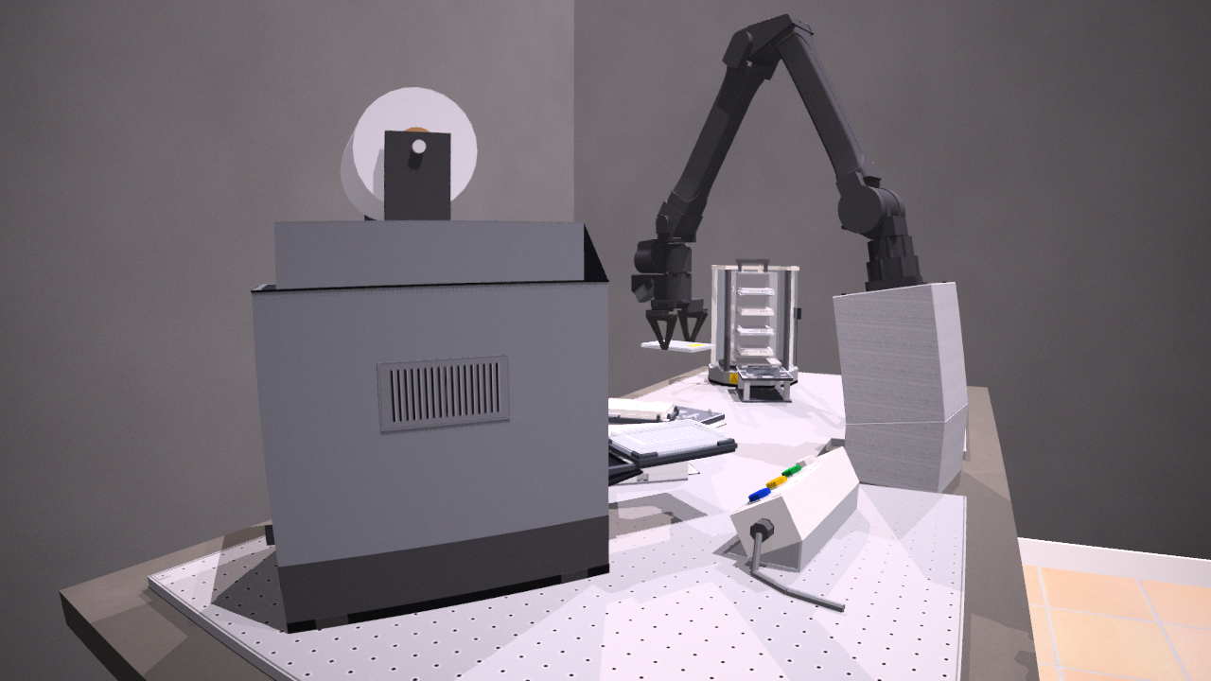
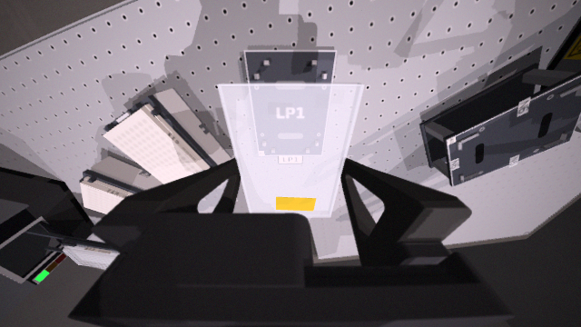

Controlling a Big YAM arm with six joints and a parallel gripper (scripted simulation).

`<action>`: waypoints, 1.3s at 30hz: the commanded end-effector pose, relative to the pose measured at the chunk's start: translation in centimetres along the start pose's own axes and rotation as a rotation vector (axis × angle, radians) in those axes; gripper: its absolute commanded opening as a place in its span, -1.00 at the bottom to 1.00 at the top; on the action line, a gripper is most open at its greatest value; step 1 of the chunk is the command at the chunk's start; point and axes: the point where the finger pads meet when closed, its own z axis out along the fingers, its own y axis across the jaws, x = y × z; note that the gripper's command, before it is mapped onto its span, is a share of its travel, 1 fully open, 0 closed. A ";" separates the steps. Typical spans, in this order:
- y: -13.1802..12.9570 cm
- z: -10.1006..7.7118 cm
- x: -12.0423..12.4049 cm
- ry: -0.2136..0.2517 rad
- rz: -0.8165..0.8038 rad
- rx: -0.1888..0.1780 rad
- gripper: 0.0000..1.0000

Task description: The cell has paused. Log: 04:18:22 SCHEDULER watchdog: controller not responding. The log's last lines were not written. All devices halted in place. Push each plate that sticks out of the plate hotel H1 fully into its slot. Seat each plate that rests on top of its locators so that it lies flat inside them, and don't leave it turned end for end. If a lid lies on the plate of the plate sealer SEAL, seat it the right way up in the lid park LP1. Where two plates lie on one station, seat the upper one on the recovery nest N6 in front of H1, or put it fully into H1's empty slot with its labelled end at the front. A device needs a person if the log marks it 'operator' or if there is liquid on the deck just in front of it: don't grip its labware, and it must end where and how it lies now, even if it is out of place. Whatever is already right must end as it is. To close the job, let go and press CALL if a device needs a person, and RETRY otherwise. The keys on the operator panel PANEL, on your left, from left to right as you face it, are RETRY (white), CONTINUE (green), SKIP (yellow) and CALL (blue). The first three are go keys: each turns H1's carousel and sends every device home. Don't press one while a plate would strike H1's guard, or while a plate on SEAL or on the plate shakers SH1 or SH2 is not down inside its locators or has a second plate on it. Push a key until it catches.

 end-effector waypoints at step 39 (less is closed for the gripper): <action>0.4 1.9 -2.9 -0.061 -0.001 0.000 0.68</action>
